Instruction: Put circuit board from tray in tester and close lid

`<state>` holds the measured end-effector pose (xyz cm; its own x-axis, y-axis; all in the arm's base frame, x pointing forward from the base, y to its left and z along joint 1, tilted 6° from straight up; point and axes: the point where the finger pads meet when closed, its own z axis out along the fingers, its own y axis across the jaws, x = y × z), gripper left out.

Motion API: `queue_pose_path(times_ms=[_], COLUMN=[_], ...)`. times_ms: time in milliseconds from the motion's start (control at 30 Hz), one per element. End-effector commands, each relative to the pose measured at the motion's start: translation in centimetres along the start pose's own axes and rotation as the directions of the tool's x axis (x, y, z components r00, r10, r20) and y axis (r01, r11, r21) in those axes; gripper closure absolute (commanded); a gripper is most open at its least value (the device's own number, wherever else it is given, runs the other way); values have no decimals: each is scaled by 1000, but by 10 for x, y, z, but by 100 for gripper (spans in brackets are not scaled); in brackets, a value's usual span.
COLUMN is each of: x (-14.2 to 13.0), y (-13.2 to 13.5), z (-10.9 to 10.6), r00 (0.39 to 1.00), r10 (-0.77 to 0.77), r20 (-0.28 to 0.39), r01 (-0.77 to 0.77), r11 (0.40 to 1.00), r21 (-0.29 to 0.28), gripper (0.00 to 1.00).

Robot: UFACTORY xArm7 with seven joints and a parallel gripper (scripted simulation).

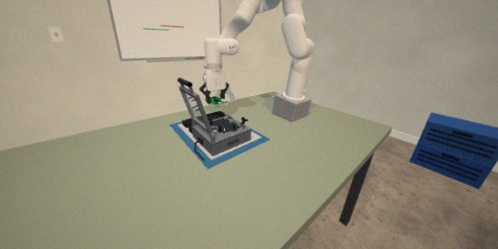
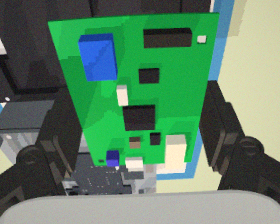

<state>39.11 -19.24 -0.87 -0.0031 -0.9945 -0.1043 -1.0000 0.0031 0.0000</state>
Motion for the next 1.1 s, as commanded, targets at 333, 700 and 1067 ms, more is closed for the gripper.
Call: queue_pose_path(times_ms=[333,700,1067], x=[1,0,-5], y=[-1,-1,-3], z=[-1,-1,-2], r00=[1000,1000,1000], r10=[0,0,0], r20=[-2,-2,-2], r01=[0,0,0], r11=[1000,1000,1000], r21=[3,3,3], gripper=[21,21,21])
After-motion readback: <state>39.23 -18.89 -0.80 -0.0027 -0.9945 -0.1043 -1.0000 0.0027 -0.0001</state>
